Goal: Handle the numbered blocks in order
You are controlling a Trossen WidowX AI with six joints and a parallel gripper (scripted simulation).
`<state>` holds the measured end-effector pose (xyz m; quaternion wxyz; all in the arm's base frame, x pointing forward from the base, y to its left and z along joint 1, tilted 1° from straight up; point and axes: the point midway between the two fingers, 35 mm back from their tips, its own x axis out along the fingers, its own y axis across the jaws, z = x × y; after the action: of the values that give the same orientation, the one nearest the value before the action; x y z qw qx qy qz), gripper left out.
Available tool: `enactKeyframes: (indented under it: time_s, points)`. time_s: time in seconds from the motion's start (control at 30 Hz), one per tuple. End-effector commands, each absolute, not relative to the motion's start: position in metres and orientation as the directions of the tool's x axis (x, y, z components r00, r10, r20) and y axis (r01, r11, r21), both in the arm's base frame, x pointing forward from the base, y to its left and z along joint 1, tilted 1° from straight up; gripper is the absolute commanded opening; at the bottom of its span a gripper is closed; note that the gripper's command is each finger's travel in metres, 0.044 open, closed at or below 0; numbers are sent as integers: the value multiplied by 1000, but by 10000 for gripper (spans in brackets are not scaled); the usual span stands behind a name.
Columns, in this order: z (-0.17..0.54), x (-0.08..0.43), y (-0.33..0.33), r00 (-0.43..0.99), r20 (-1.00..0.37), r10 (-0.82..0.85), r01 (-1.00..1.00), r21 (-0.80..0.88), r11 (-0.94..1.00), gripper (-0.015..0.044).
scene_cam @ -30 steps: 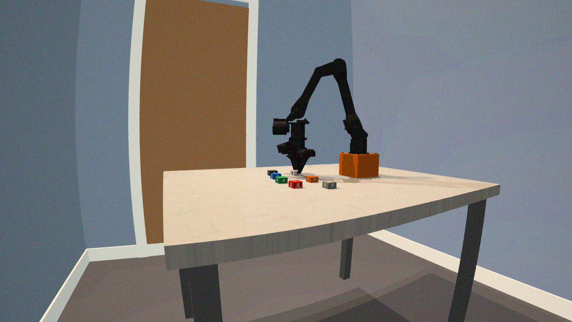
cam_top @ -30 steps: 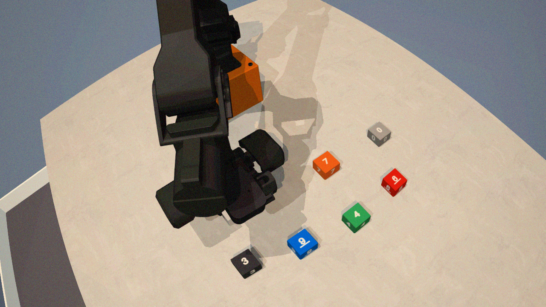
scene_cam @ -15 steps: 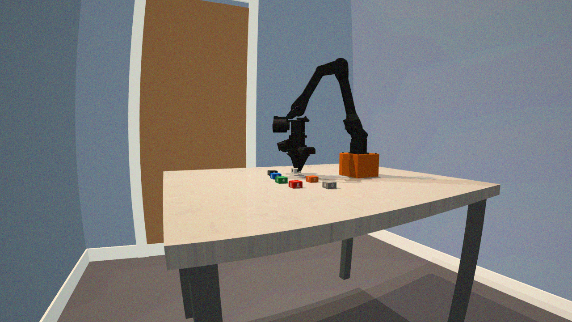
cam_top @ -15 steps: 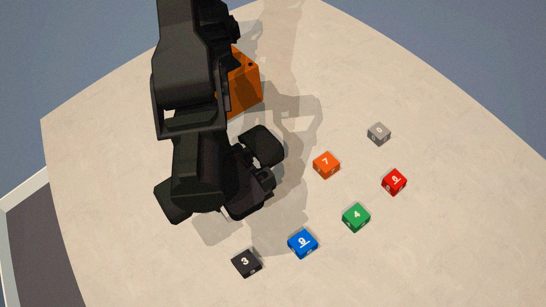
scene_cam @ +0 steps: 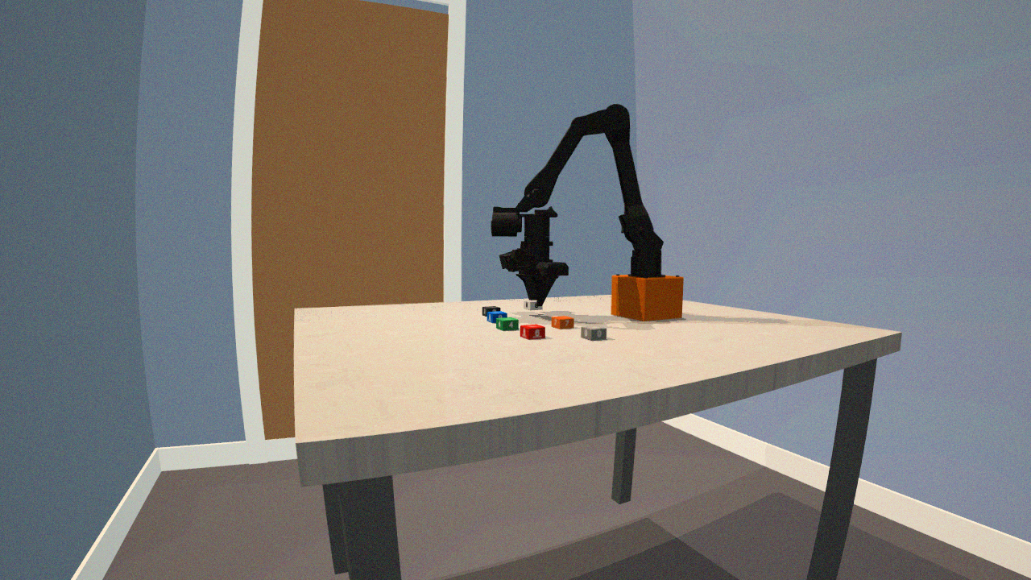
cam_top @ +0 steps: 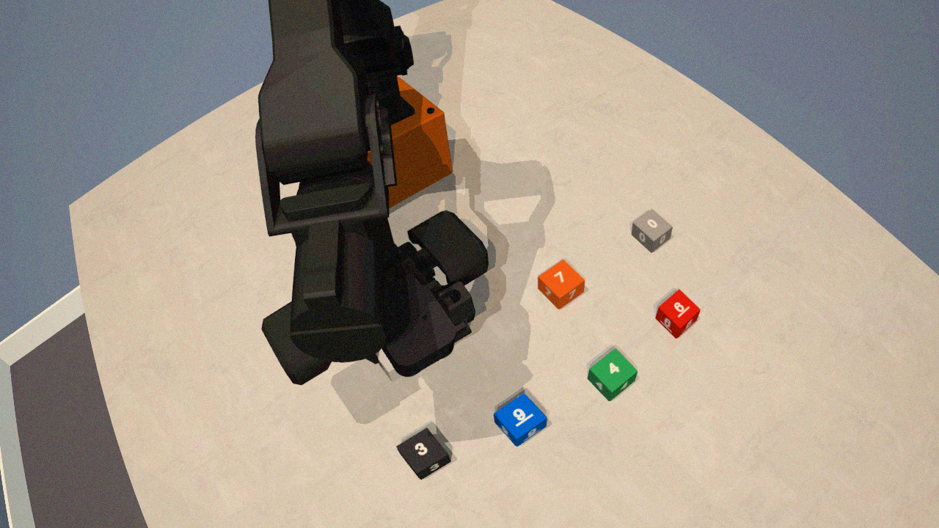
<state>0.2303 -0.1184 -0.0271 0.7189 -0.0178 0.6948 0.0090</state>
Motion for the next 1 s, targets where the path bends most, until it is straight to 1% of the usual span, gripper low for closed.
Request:
enactKeyframes:
  time_s: [0.0,0.8,0.97]
  points:
    - [-27,230,-118,34,-999,-10,-42,-12,999,120]
    - [-42,231,-118,34,-999,-10,-42,-11,999,120]
    - [-42,231,-118,34,-999,-10,-42,-11,999,251]
